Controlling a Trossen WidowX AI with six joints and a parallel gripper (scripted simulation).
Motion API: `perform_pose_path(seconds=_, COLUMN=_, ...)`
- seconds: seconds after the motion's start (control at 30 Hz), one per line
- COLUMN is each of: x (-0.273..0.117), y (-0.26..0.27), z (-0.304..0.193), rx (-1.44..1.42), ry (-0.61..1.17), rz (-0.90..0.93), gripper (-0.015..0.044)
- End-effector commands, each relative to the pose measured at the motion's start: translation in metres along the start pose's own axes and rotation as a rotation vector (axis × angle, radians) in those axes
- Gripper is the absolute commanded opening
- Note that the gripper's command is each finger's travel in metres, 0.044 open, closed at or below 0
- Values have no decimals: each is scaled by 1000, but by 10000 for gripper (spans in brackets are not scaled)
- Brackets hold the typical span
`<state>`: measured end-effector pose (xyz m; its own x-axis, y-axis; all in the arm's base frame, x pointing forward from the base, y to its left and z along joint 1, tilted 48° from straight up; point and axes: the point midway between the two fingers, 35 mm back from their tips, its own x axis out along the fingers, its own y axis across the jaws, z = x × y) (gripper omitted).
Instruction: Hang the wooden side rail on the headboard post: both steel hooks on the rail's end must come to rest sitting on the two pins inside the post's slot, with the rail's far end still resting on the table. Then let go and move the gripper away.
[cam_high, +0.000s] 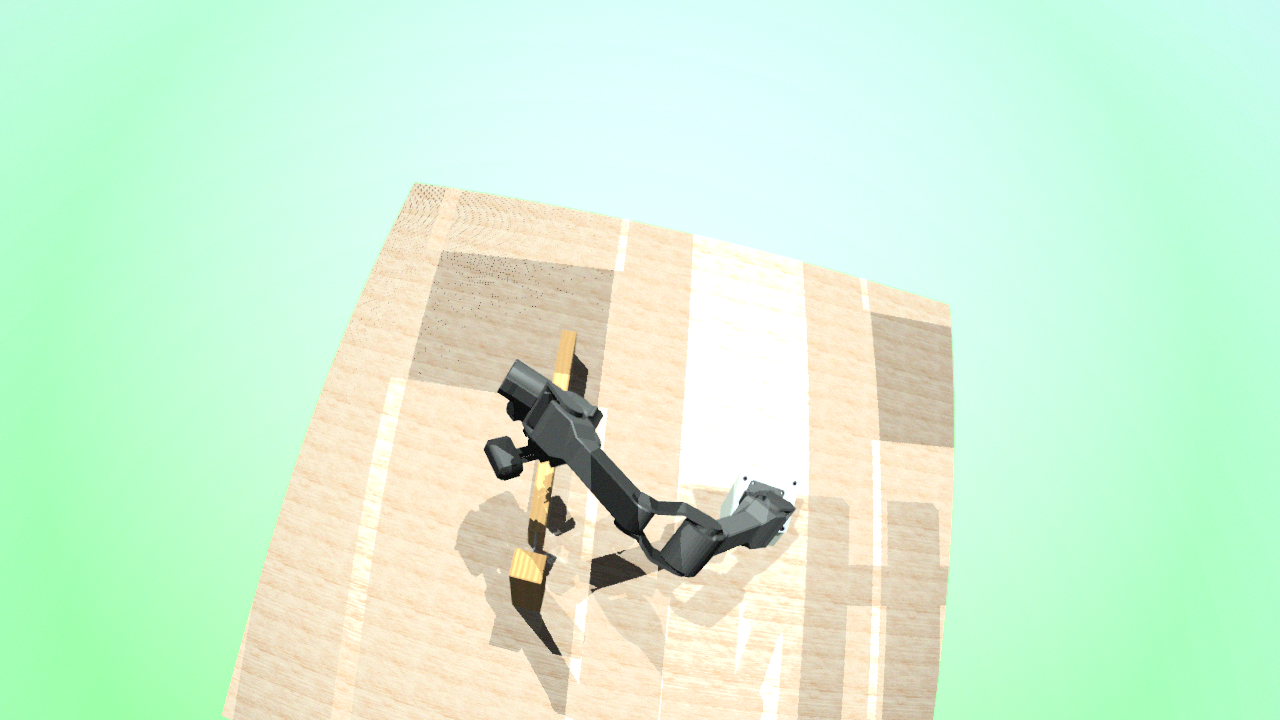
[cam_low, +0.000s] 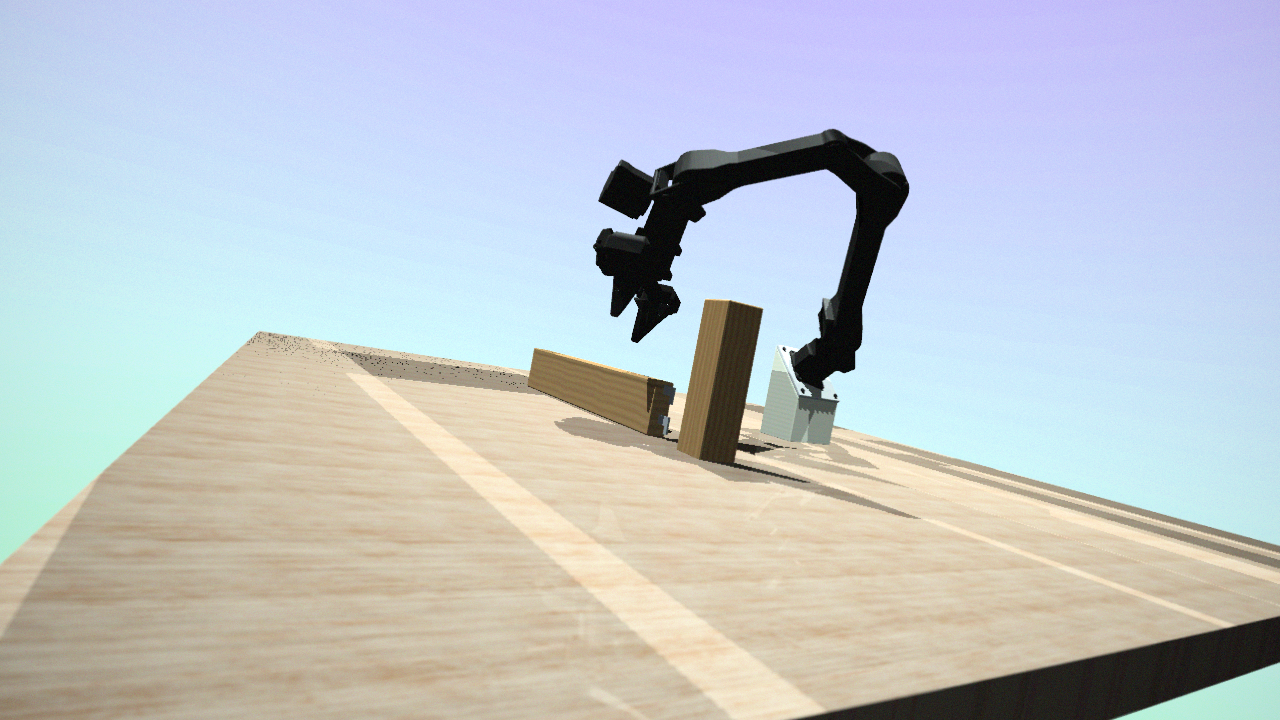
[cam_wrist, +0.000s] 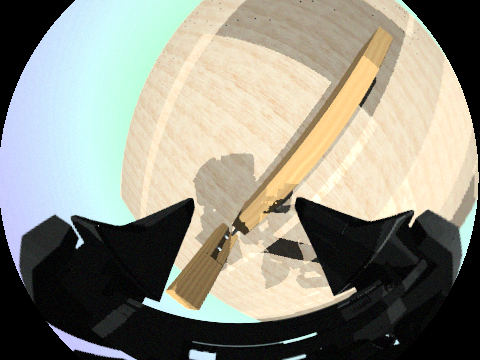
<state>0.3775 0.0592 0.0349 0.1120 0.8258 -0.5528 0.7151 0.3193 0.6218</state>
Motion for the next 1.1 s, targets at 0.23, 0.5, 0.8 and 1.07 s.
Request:
perform_pose_path(seconds=0.23, x=-14, y=-9, z=-11, rx=606, ry=-24, rz=-318, gripper=440)
perform_pose_path(seconds=0.5, x=-2, y=-12, z=-11, rx=606, ry=-24, rz=-318, gripper=440)
perform_pose_path(seconds=0.8, x=30, y=-23, z=-14, rx=606, ry=-23, rz=-317, gripper=440)
perform_pose_path(seconds=1.07, x=41, y=-26, z=-14, rx=606, ry=-23, rz=-317, gripper=440)
